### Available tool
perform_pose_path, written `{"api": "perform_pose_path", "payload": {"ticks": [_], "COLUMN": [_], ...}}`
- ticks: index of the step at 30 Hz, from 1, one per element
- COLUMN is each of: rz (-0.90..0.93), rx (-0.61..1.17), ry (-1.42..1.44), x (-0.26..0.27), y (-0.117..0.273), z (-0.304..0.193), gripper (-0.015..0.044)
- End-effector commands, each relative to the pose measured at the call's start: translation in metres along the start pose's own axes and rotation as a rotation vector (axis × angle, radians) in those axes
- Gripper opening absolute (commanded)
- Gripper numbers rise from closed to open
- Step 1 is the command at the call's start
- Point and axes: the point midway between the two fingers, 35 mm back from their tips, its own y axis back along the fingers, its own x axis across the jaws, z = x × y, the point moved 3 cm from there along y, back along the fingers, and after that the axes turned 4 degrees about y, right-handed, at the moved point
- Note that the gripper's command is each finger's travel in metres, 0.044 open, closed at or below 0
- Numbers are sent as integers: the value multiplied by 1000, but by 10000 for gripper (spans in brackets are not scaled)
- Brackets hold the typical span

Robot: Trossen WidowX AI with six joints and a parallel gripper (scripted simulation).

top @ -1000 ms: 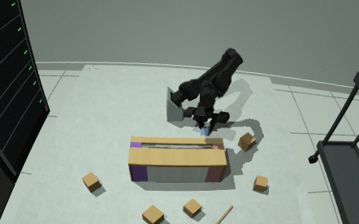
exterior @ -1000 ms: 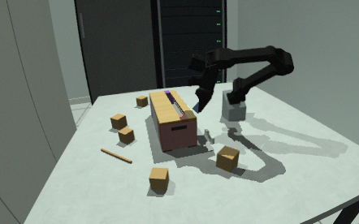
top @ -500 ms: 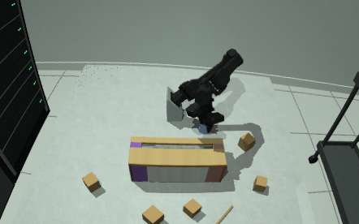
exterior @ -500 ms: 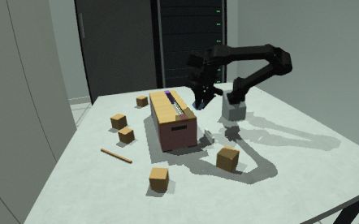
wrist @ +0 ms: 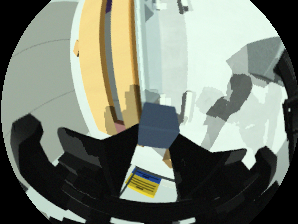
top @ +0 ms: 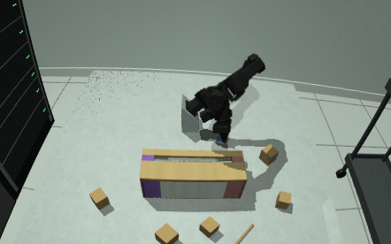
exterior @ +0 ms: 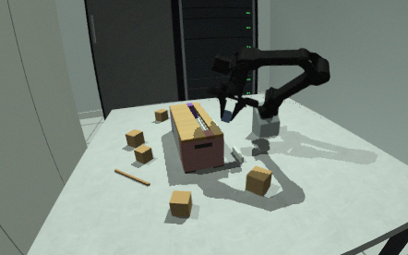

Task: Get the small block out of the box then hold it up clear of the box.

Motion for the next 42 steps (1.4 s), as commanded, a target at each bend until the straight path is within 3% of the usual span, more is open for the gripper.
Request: {"api": "perform_pose_path", "payload": {"ticks": [1, 19, 42], "rz": [12, 20, 19], "rx": [19, 89, 90], "ry": [-190, -921, -928], "x": [3, 10, 10], "y": [5, 20, 20], "z": [-1, 2, 2], "gripper": [0, 0, 0]}}
